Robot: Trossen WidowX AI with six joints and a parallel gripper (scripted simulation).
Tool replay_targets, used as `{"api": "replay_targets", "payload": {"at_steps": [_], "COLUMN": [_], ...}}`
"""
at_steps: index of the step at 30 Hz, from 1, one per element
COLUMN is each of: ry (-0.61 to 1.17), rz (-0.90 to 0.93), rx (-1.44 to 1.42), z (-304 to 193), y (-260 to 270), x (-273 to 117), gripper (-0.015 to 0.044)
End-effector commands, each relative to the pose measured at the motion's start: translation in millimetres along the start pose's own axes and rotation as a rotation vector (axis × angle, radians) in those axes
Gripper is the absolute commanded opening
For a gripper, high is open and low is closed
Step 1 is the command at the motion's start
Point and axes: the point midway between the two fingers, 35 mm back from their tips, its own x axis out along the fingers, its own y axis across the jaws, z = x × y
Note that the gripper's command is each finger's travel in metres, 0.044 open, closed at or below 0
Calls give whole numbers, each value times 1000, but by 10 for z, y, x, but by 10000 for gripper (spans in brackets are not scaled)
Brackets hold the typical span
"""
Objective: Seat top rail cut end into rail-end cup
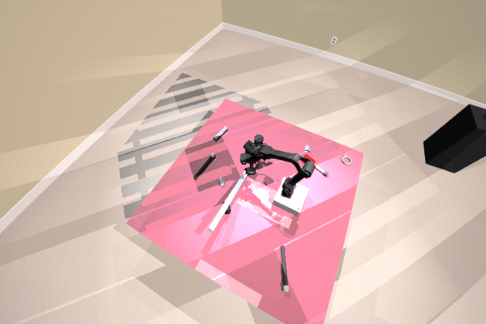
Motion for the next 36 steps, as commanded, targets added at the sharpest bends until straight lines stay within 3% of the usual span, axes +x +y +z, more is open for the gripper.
{"api": "replay_targets", "payload": {"at_steps": [1, 20, 26, 36], "ry": [-20, -3, 135, 268], "rz": [-25, -18, 80, 432], "rx": [524, 472, -24, -1010], "z": [223, 226, 238, 186], "y": [267, 285, 443, 801], "x": [-387, -360, -121, 316], "gripper": [440, 440, 440, 440]}}
